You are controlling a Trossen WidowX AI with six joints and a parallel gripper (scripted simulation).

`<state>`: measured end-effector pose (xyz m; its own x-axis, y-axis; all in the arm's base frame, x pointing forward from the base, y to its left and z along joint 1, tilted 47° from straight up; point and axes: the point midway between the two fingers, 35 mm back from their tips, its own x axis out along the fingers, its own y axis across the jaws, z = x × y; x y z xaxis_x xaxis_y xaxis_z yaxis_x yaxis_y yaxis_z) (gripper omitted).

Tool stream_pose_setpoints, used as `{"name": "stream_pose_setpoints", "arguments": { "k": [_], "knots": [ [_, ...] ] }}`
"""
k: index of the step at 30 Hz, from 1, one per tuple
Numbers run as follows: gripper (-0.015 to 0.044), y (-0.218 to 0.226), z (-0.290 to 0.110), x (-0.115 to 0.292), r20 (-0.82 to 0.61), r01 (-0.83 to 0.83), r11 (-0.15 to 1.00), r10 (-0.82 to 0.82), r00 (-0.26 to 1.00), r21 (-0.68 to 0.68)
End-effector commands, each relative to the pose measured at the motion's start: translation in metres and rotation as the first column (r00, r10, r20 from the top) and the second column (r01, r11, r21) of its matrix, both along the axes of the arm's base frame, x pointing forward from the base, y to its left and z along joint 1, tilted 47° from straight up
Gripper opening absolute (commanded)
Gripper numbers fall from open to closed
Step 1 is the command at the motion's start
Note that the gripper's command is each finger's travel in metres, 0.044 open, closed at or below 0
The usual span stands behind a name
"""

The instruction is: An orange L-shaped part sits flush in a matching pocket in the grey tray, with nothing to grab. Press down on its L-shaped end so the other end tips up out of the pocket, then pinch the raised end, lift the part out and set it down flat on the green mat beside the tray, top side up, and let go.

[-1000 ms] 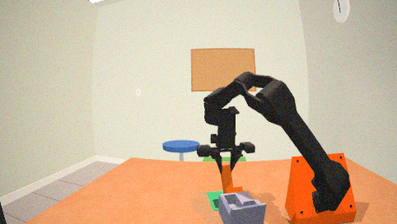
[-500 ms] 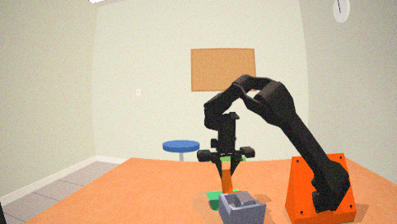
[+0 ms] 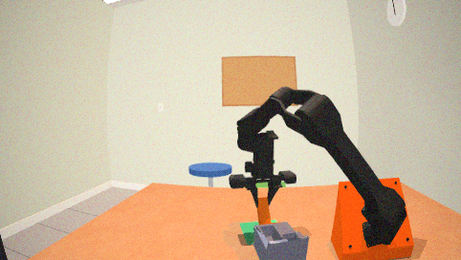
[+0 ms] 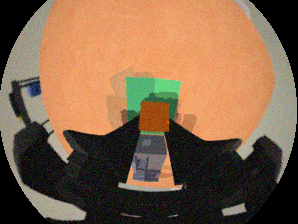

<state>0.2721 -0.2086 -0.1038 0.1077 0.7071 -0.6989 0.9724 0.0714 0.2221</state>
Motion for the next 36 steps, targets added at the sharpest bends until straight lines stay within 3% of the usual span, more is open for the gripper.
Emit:
{"name": "stream_pose_setpoints", "arguments": {
  "k": [1,4,14,19,24,36],
  "knots": [
    [0.0,0.001,0.0,0.0,-0.003,0.006,1.0,-0.006,1.0,0.004],
    [0.0,0.0,0.0,0.0,0.0,0.0,1.0,0.0,1.0,0.0],
    [0.0263,-0.001,0.001,0.0,0.0,0.0,1.0,0.0,1.0,0.0],
    [0.0394,-0.027,0.023,-0.001,-0.002,0.003,1.0,-0.003,1.0,0.0],
    [0.04,-0.058,0.057,-0.009,-0.005,0.006,1.0,-0.006,1.0,0.001],
    [0.04,-0.057,0.054,-0.009,-0.002,0.021,1.0,-0.021,1.0,-0.002]
  ]
}}
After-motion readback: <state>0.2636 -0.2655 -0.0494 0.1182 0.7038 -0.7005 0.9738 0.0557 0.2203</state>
